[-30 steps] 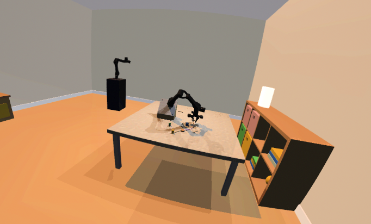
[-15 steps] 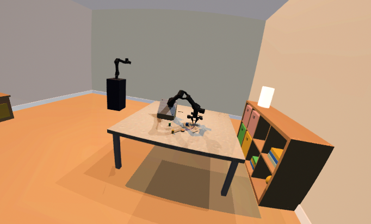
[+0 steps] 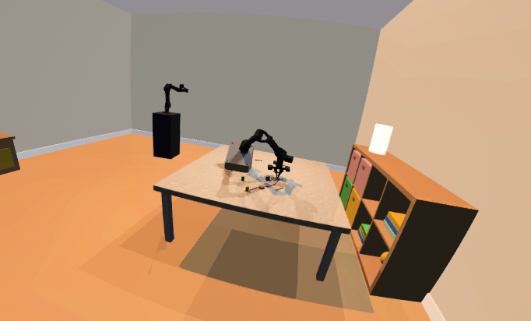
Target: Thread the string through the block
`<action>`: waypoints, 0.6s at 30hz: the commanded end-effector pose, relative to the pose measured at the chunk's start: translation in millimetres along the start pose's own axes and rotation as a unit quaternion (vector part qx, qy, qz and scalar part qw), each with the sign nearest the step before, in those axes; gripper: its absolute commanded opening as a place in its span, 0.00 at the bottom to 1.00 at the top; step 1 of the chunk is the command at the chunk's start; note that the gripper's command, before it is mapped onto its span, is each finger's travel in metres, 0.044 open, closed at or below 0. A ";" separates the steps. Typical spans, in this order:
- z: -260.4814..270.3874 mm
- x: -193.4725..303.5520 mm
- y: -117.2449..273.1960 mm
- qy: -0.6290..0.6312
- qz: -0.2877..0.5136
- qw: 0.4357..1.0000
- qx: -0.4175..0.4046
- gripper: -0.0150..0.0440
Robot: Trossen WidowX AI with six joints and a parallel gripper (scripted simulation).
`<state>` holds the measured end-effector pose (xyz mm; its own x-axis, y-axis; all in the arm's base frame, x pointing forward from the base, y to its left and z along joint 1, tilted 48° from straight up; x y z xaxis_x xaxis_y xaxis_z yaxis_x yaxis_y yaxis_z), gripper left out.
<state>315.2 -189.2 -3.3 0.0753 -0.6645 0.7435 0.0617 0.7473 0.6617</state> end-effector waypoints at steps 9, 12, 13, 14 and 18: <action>-0.5 -0.1 4.5 0.000 0.000 1.000 0.000 0.25; -0.9 -0.2 8.3 0.000 -0.001 1.000 0.000 0.25; -1.0 -0.2 9.6 0.000 -0.001 1.000 0.000 0.25; -1.1 -0.2 10.9 0.000 -0.001 1.000 0.000 0.25; -1.4 -0.3 16.1 0.000 -0.001 1.000 0.000 0.25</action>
Point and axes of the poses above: the point midway between the two fingers, 35 mm back from their tips, its own y axis back along the fingers, its own z axis across the jaws, x = y × z, the point moved 1 cm from there along y, back along the fingers, and after that the axes turned 1 degree about -y, right-handed, at the moved point
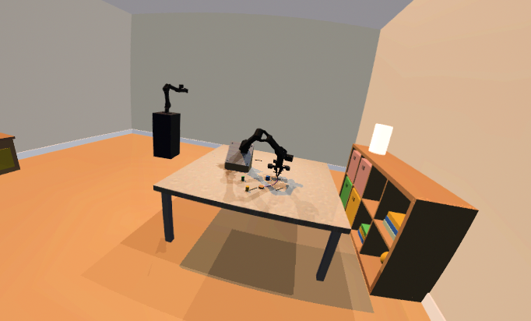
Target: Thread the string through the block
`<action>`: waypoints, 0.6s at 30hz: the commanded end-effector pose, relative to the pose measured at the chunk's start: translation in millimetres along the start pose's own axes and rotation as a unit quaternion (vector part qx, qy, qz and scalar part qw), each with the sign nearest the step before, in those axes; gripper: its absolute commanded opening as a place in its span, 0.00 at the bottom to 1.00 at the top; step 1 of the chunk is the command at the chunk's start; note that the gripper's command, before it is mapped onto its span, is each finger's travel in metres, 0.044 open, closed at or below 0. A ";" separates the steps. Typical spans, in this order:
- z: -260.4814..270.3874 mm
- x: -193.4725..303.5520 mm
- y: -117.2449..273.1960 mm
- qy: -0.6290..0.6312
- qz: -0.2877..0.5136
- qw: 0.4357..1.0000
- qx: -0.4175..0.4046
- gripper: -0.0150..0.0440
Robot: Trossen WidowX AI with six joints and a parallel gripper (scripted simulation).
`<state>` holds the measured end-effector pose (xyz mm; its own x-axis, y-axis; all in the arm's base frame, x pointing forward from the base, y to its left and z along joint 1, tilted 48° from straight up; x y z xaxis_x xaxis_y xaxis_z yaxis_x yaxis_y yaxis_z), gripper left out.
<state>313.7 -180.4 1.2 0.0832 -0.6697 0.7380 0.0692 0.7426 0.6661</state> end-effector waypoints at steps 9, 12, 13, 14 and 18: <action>-3.5 2.0 18.4 -0.004 0.002 1.000 0.004 0.25; -3.5 2.0 22.3 -0.004 0.002 1.000 0.004 0.25; -3.5 2.0 23.6 -0.004 0.002 1.000 0.004 0.25; -3.5 2.0 25.0 -0.004 0.002 1.000 0.004 0.25; -3.3 2.0 30.2 -0.004 0.002 1.000 0.004 0.25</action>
Point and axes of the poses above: the point midway between the two fingers, 35 mm back from their tips, its own y axis back along the fingers, its own z axis across the jaws, x = y × z, the point moved 1 cm from there along y, back along the fingers, and after that the axes turned 1 degree about -y, right-handed, at the moved point
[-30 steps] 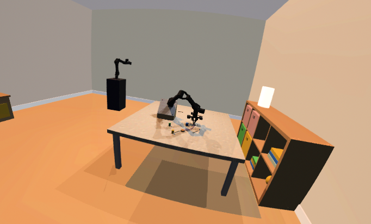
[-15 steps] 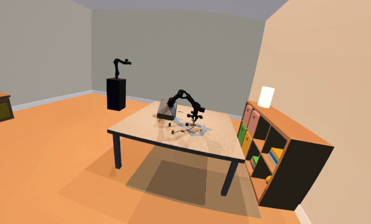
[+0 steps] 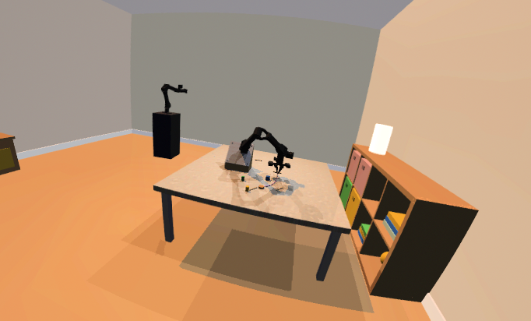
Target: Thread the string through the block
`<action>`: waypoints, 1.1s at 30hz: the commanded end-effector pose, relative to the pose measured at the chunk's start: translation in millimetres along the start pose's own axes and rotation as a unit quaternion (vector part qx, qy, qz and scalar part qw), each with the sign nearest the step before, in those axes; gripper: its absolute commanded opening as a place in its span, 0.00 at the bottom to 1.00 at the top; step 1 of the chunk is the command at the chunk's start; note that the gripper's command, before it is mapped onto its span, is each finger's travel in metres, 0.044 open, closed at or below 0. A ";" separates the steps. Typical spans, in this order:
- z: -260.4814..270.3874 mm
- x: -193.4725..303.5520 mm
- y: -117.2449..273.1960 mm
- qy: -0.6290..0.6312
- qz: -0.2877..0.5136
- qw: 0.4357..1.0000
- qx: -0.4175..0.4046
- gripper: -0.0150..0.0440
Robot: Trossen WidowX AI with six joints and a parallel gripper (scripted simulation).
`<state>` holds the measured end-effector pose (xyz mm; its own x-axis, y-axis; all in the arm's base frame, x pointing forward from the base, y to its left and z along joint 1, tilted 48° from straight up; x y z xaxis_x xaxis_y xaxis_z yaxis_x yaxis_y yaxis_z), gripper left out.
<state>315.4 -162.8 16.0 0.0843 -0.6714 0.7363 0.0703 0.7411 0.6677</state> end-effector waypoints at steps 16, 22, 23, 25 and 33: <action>-1.7 3.0 27.5 -0.005 0.004 1.000 0.004 0.25; 0.6 0.7 24.4 -0.001 0.001 1.000 0.001 0.25; 0.6 0.7 24.5 -0.001 0.001 1.000 0.001 0.25; 0.6 0.7 24.5 -0.001 0.001 1.000 0.001 0.25; -1.8 6.0 24.5 -0.104 0.000 0.995 0.002 0.25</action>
Point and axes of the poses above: the point midway between the two fingers, 35 mm back from their tips, its own y axis back along the fingers, its own z axis across the jaws, x = y × z, the point moved 1 cm from there along y, back along the fingers, and after that the axes turned 1 degree about -y, right-handed, at the moved point
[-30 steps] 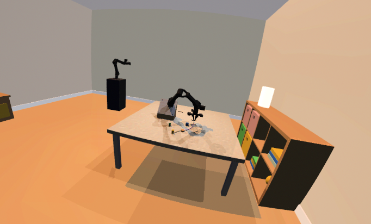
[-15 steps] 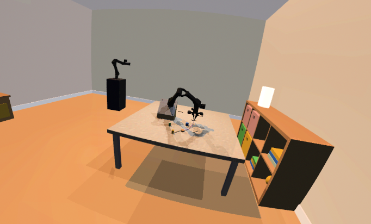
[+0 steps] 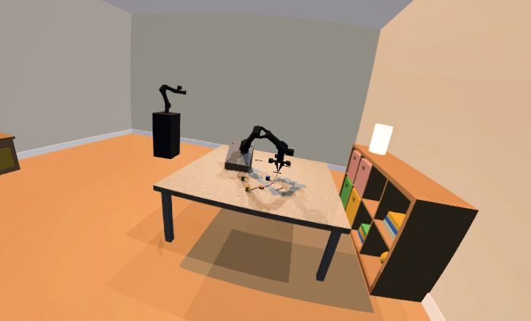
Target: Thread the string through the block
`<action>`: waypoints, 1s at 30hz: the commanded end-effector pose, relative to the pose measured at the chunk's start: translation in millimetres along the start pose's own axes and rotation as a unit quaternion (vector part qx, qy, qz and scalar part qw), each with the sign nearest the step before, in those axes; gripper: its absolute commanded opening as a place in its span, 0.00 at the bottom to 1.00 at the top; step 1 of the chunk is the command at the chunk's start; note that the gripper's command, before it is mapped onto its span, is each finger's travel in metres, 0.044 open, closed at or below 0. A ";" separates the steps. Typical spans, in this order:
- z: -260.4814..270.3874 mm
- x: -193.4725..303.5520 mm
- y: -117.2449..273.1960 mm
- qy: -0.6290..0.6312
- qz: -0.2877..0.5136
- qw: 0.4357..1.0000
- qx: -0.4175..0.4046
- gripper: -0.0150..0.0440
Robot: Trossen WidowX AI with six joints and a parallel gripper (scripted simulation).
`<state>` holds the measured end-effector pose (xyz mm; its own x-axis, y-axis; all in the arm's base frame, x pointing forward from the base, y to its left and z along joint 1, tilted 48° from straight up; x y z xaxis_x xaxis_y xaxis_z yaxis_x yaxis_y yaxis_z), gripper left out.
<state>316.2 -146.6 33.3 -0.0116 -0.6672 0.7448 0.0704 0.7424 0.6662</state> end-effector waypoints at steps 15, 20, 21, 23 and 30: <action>-10.3 18.2 1.0 -0.331 -0.002 0.943 0.002 0.25; -12.6 23.1 1.0 -0.418 -0.003 0.908 0.001 0.25; -13.0 24.1 1.0 -0.435 -0.003 0.900 0.001 0.25; -13.8 26.1 1.0 -0.469 -0.003 0.883 0.001 0.25; -16.7 33.2 1.0 -0.581 -0.004 0.814 0.001 0.25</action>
<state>328.3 -166.2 52.9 -0.8921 -0.2523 0.3747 0.0714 0.7403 0.6684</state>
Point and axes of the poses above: the point midway between the two fingers, 35 mm back from their tips, its own y axis back along the fingers, its own z axis across the jaws, x = y × z, the point moved 1 cm from there along y, back along the fingers, and after that the axes turned 1 degree about -y, right-handed, at the moved point
